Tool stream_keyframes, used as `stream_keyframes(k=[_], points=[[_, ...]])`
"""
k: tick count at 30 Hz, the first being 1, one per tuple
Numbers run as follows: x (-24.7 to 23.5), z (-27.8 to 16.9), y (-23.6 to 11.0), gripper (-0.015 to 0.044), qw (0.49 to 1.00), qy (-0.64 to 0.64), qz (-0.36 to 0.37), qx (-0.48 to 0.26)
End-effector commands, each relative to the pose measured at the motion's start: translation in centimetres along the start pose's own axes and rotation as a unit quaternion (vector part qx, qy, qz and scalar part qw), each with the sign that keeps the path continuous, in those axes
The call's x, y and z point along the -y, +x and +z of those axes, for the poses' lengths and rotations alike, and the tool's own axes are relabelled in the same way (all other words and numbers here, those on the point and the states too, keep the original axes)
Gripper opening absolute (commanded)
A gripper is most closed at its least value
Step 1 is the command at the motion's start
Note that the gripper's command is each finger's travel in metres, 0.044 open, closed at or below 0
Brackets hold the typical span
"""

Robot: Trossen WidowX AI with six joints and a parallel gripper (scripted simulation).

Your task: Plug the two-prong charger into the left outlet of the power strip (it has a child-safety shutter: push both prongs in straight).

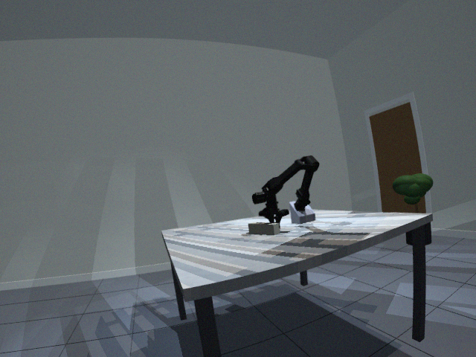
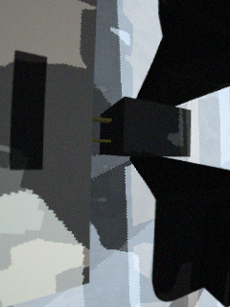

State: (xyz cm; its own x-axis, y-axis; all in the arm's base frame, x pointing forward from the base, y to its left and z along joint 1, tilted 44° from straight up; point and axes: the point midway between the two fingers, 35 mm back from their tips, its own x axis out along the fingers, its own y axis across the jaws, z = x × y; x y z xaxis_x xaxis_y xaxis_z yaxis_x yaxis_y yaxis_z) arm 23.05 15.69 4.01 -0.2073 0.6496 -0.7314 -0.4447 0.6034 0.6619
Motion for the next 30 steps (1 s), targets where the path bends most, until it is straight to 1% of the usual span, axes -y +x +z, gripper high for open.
stream_keyframes(k=[1, 30], points=[[-0.06, 0.07, -0.02, 0.0000, 1.000, 0.004, 0.002, 0.000], [-0.08, 0.69, -0.10, 0.0000, 1.000, 0.003, 0.002, 0.001]])
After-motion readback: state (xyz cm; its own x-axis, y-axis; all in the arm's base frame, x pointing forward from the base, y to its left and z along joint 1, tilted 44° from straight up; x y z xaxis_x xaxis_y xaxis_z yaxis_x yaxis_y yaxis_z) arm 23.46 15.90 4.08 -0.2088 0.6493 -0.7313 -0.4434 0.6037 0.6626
